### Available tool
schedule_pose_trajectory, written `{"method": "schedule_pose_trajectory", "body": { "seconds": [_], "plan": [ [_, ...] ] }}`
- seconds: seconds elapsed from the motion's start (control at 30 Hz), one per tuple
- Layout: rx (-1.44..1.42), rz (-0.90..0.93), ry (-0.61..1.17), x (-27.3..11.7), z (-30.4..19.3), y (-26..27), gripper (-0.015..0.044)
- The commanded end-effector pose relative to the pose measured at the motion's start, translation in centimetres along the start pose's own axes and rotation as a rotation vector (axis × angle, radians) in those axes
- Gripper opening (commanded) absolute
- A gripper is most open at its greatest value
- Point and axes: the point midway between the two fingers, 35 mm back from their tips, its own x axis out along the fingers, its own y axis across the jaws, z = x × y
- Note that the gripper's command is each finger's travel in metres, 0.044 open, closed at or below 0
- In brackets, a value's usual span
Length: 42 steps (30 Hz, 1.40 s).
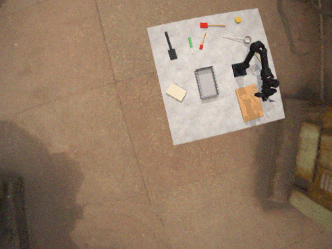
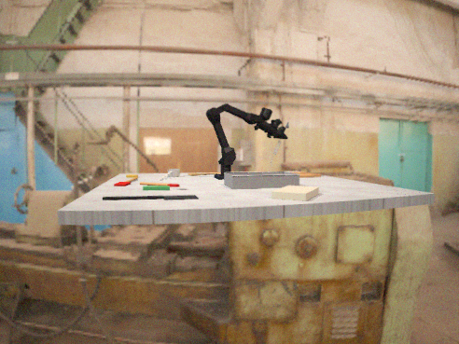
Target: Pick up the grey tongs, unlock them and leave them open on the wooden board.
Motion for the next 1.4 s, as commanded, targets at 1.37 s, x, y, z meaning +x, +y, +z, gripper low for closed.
{"method": "schedule_pose_trajectory", "body": {
  "seconds": [1.37],
  "plan": [
    [-0.019,0.005,0.600,4.7,-1.1,0.2,-0.0150]
  ]
}}
